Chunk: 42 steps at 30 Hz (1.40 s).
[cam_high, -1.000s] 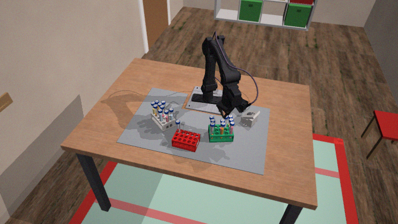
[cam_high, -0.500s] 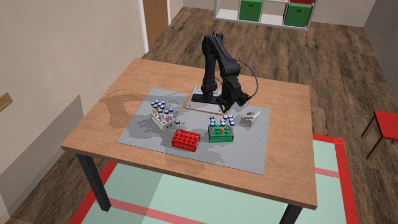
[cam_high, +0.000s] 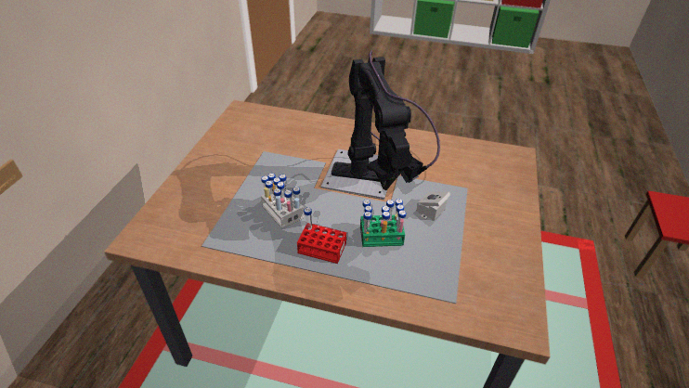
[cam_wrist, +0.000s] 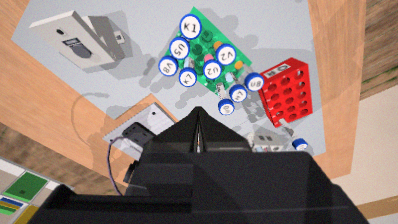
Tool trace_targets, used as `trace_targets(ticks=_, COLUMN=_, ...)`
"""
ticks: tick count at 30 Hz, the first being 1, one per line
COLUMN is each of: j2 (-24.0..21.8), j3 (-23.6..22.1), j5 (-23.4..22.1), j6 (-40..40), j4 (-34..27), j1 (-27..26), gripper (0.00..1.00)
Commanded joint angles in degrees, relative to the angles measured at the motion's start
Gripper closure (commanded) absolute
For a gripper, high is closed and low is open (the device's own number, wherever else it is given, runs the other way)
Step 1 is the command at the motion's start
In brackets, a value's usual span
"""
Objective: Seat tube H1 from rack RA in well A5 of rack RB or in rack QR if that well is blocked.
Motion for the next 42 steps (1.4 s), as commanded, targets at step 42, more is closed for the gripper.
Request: trace_targets(ticks=42, j2=0.9, j3=0.0, j5=0.6, j6=33.9, j4=2.3, j1=-26.9, gripper=1.00)
